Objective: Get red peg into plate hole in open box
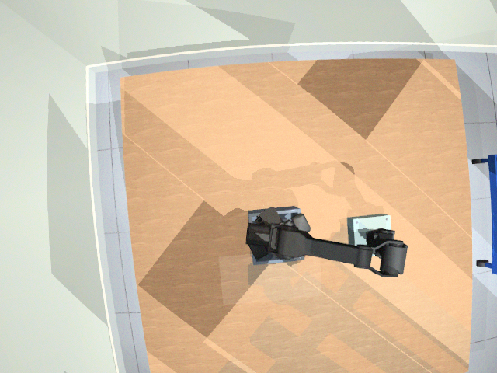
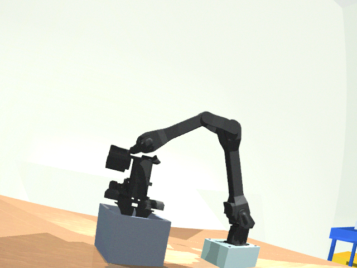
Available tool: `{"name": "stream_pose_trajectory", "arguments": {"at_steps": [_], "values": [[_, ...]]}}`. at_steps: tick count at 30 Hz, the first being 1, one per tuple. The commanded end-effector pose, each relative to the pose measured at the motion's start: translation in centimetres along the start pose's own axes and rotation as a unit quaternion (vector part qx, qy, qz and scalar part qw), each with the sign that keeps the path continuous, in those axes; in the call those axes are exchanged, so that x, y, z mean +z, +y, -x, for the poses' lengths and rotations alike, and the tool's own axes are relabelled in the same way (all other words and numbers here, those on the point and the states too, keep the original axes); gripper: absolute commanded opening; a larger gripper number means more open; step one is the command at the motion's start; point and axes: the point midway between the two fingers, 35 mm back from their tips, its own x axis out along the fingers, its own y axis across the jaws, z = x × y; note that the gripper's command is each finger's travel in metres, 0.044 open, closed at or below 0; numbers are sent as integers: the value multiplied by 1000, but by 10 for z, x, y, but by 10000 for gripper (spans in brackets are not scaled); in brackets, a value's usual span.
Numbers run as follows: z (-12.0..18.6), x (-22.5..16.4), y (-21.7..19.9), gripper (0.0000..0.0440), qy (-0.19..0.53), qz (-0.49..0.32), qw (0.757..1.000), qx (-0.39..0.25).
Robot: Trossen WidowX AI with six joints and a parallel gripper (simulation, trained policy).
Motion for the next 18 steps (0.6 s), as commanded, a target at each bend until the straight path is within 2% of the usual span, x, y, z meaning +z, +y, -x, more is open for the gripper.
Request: {"name": "stream_pose_trajectory", "arguments": {"at_steps": [1,18], "values": [[5,3,3,191,21,-3,1000,10],[49,25,24,231,51,-9,994,92]]}}
